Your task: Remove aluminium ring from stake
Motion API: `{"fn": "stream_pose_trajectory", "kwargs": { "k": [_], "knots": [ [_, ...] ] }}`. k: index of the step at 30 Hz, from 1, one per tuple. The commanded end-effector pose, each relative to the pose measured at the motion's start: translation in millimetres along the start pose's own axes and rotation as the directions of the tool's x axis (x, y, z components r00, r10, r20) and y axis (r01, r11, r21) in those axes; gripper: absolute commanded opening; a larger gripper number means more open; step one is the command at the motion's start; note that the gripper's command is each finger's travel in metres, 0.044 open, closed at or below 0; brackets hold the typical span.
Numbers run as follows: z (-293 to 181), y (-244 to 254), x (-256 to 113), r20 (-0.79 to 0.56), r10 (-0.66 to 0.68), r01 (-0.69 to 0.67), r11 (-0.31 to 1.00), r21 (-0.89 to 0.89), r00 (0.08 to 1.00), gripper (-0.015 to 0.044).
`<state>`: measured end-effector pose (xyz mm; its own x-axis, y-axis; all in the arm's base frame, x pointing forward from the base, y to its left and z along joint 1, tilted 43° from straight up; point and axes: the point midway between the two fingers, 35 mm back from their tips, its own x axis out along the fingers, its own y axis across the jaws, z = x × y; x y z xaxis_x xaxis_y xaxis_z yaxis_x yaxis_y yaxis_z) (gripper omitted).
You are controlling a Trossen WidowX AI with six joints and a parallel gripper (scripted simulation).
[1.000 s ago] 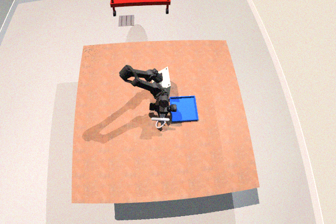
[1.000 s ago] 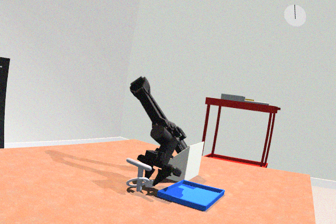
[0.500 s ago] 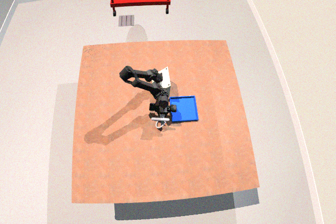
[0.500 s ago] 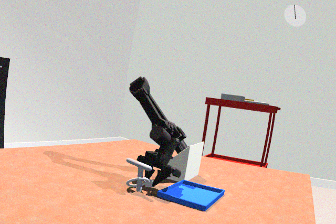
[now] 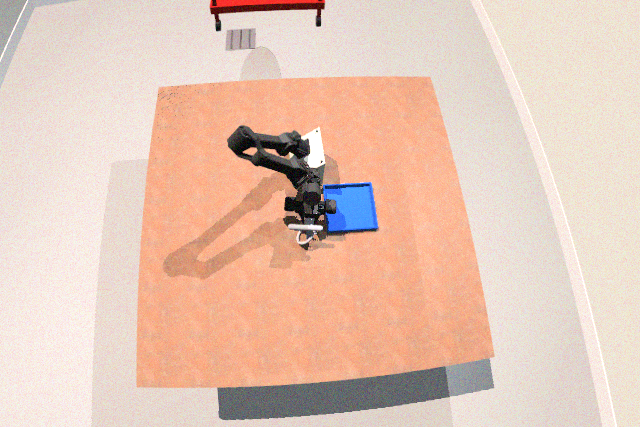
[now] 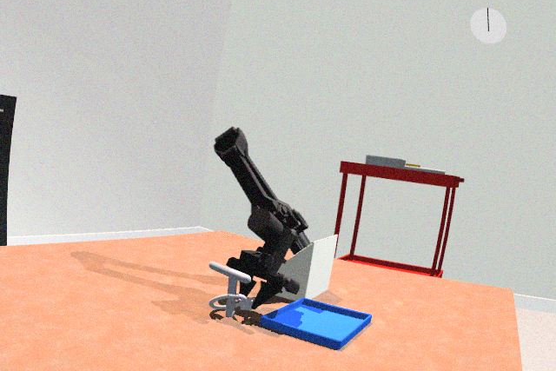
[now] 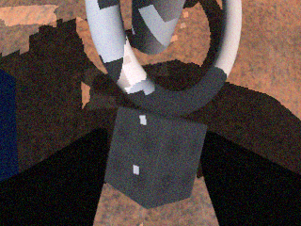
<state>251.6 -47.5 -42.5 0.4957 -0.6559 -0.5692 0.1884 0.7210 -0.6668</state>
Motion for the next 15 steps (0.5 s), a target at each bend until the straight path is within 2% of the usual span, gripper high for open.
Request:
{"fn": "stream_pose_trajectory", "kwargs": {
  "k": [1, 2, 15],
  "knots": [
    [0.3, 0.0, -0.2, 0.001, 0.000, 0.000, 1.000, 0.002, 1.000, 0.0013],
    [0.4, 0.1, -0.4, 0.001, 0.000, 0.000, 1.000, 0.002, 1.000, 0.0000],
    [8.7, 0.4, -15.2, -0.001, 0.004, -0.004, 1.000, -0.003, 1.000, 0.0000]
  ]
}}
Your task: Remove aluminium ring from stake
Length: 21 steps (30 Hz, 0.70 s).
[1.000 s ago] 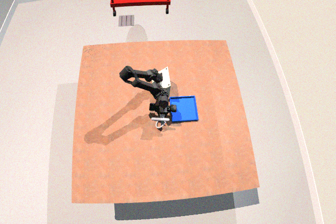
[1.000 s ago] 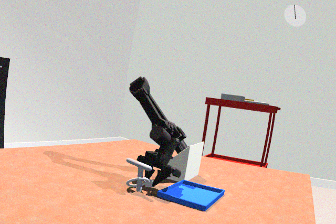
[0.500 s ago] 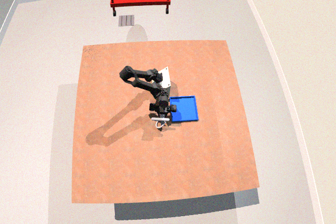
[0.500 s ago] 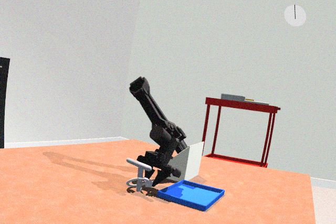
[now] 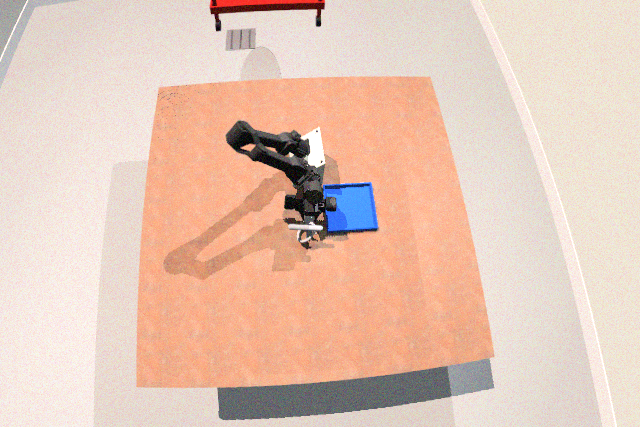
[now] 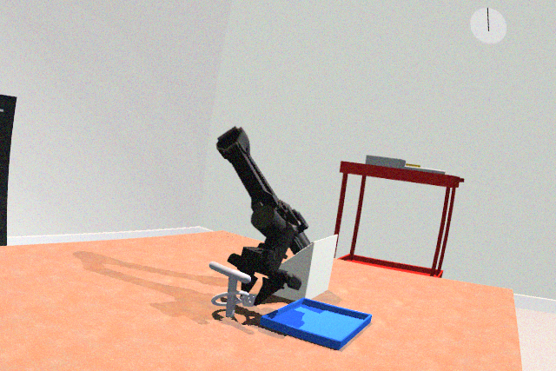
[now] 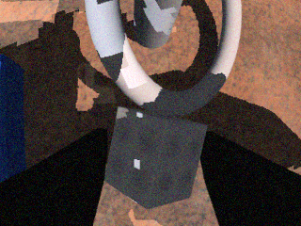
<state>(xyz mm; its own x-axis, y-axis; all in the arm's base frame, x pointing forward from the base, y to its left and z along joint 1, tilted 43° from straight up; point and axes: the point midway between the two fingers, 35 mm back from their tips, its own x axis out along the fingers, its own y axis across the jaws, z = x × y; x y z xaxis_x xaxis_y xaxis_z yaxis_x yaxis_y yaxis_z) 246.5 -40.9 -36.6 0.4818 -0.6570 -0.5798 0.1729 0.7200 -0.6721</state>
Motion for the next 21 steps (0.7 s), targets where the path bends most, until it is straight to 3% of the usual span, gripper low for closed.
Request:
{"fn": "stream_pose_trajectory", "kwargs": {
  "k": [1, 21],
  "knots": [
    [9.3, 0.3, -6.4, 0.016, 0.000, 0.000, 1.000, 0.012, 1.000, 0.0000],
    [15.2, 6.7, -9.2, -0.051, 0.010, -0.010, 1.000, 0.007, 0.999, 0.0000]
  ]
}}
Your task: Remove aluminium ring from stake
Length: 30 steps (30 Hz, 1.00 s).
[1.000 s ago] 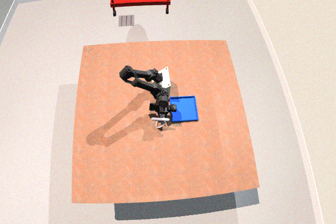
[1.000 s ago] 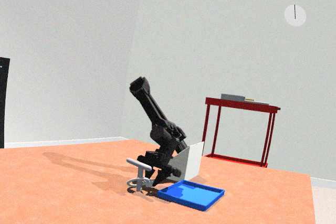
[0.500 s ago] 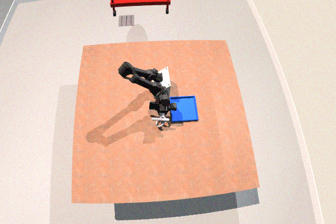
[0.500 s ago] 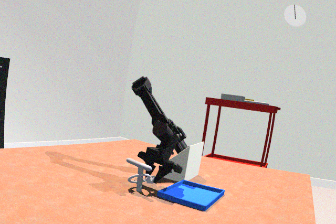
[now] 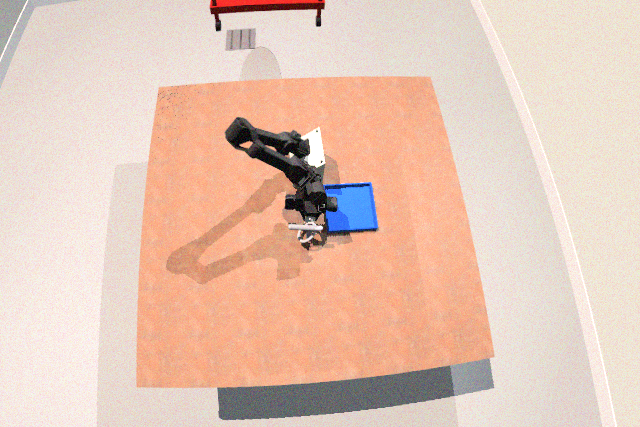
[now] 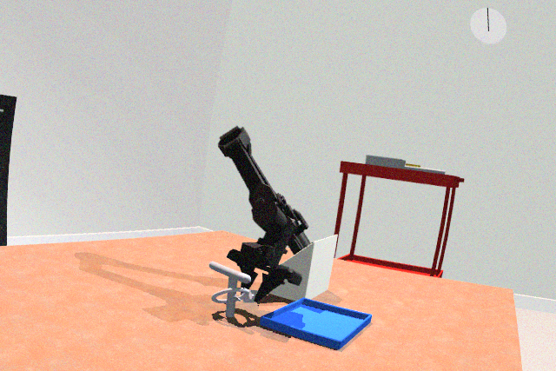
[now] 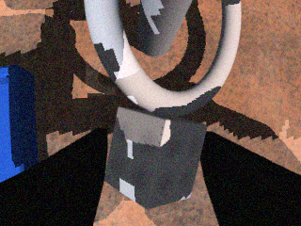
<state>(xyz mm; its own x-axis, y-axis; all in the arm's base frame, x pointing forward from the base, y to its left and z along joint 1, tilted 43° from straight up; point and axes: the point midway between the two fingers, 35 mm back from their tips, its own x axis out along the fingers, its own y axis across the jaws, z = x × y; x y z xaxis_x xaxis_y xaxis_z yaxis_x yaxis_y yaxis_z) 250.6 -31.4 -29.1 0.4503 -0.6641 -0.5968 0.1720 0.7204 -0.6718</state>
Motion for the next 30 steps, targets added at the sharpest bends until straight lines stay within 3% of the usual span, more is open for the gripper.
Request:
{"fn": "stream_pose_trajectory", "kwargs": {
  "k": [1, 30],
  "knots": [
    [6.7, 4.8, -0.9, -0.022, 0.010, -0.010, 1.000, 0.007, 1.000, 0.0000],
    [21.0, 7.8, -15.6, -0.253, -0.012, 0.011, 1.000, -0.005, 0.968, 0.0000]
  ]
}}
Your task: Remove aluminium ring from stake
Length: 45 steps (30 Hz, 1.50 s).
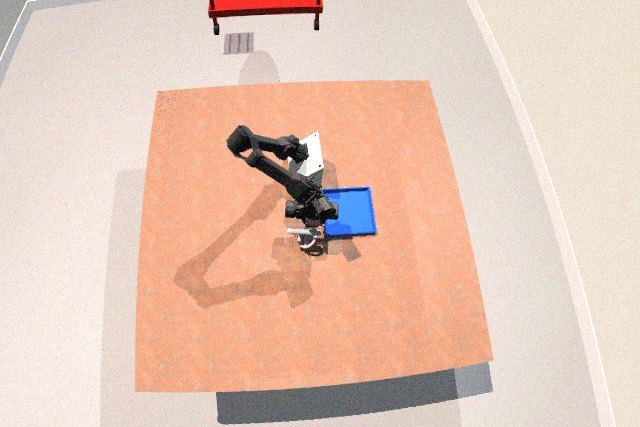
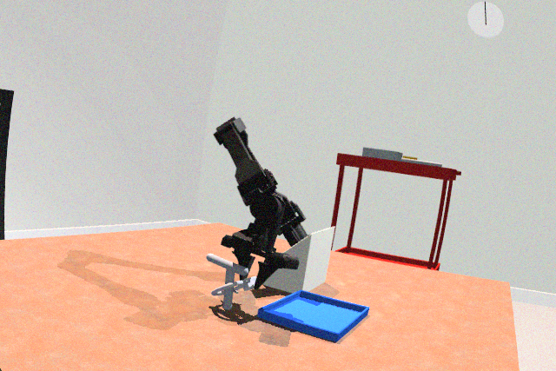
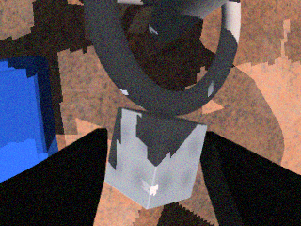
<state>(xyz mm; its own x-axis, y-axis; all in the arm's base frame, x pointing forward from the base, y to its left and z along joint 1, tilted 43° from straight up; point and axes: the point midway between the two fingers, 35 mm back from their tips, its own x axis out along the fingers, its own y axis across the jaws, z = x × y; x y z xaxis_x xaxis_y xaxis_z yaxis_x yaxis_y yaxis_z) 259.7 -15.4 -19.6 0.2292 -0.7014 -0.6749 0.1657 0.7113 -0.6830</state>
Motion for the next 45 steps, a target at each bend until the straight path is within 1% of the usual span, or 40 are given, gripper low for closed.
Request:
{"fn": "stream_pose_trajectory", "kwargs": {
  "k": [1, 5, 15, 21, 33, 39, 45],
  "knots": [
    [5.0, 0.6, -5.7, -0.025, -0.001, 0.001, 1.000, 0.007, 1.000, 0.0000],
    [5.6, -0.5, -8.1, -0.044, -0.006, 0.007, 1.000, 0.007, 0.999, 0.0000],
    [5.6, -0.3, -8.2, -0.044, -0.008, 0.008, 1.000, 0.006, 0.999, 0.0000],
    [6.5, 4.6, -11.7, -0.044, -0.039, 0.039, 0.999, -0.001, 0.998, 0.0000],
    [6.6, 4.9, -11.9, -0.044, -0.041, 0.041, 0.999, -0.001, 0.998, 0.0000],
    [7.4, 9.8, -15.3, -0.045, -0.072, 0.072, 0.997, -0.009, 0.996, 0.0000],
    [7.5, 10.0, -15.5, -0.045, -0.074, 0.073, 0.997, -0.009, 0.996, 0.0000]
  ]
}}
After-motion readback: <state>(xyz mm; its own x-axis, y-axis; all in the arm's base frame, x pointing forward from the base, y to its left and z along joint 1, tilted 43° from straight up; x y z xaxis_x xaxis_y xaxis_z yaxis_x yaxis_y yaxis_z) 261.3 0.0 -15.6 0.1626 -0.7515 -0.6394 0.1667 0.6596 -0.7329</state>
